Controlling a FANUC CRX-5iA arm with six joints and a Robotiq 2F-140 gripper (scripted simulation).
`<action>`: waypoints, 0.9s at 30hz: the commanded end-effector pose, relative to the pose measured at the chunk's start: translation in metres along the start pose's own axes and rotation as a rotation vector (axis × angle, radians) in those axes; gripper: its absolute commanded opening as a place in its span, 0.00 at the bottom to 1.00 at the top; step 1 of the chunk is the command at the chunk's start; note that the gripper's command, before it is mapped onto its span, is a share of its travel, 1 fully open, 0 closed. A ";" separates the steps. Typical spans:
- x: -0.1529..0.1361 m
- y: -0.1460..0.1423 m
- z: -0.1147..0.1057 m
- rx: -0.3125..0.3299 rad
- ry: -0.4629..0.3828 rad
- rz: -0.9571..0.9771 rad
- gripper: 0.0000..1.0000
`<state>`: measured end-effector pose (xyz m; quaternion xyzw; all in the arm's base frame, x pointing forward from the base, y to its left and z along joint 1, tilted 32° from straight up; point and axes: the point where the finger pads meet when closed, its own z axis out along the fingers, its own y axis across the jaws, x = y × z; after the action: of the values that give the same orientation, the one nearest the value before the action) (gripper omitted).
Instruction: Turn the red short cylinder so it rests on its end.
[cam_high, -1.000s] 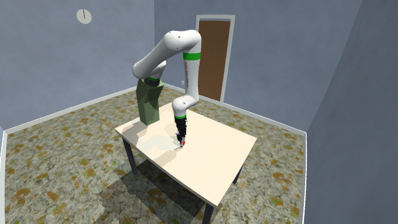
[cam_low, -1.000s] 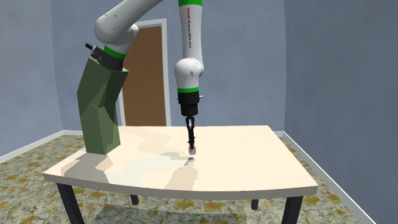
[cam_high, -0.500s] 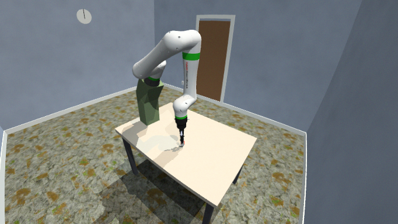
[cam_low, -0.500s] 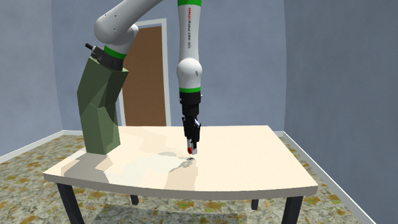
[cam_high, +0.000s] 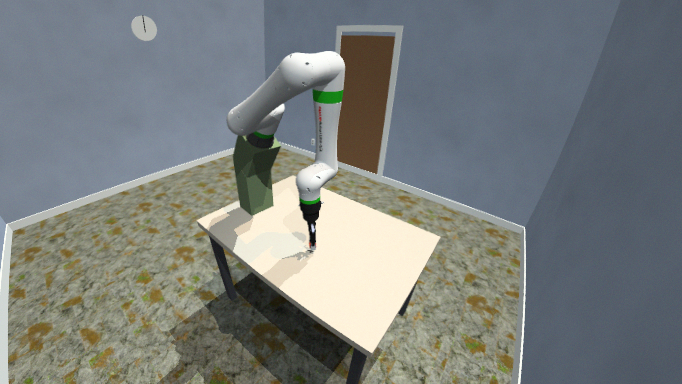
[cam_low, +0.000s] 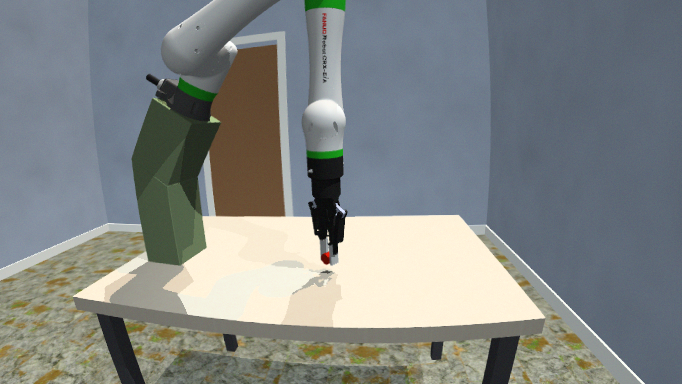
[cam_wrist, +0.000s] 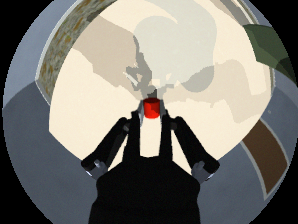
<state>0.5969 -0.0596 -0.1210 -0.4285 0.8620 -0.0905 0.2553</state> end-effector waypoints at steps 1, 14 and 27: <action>0.000 0.000 0.000 0.069 0.059 -0.017 0.19; 0.000 0.000 0.000 0.053 0.075 -0.490 0.19; 0.000 0.000 0.000 0.044 0.081 -0.733 0.19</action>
<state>0.5968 -0.0595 -0.1210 -0.7065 0.6580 -0.1671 0.2000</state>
